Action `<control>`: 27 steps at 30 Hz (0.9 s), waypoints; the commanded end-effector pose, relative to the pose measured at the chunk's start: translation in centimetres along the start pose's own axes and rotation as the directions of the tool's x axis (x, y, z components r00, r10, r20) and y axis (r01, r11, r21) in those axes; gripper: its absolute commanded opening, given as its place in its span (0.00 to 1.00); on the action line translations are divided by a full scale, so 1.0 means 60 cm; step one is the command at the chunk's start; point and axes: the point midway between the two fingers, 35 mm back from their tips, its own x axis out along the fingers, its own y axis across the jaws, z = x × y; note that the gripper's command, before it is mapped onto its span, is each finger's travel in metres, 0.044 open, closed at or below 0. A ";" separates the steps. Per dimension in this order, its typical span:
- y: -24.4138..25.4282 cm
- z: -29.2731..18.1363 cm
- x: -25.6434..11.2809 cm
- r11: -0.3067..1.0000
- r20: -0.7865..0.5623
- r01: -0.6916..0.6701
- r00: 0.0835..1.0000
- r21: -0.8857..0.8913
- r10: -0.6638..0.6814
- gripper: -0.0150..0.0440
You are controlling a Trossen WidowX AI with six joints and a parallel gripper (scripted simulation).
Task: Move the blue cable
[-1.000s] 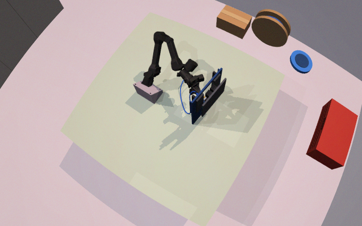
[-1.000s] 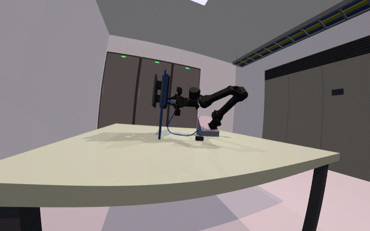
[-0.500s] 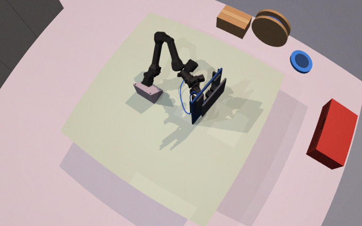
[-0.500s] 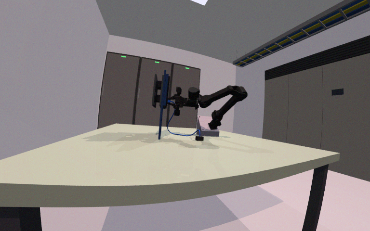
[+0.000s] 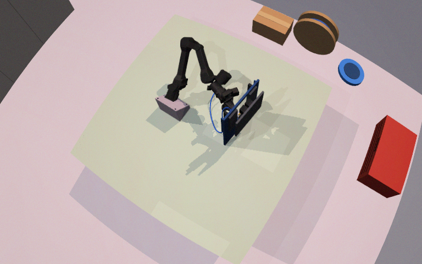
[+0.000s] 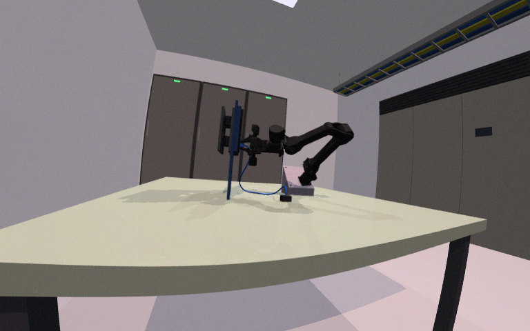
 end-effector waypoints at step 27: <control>-0.003 0.003 0.012 1.000 -0.004 0.011 1.000 0.006 -0.011 0.25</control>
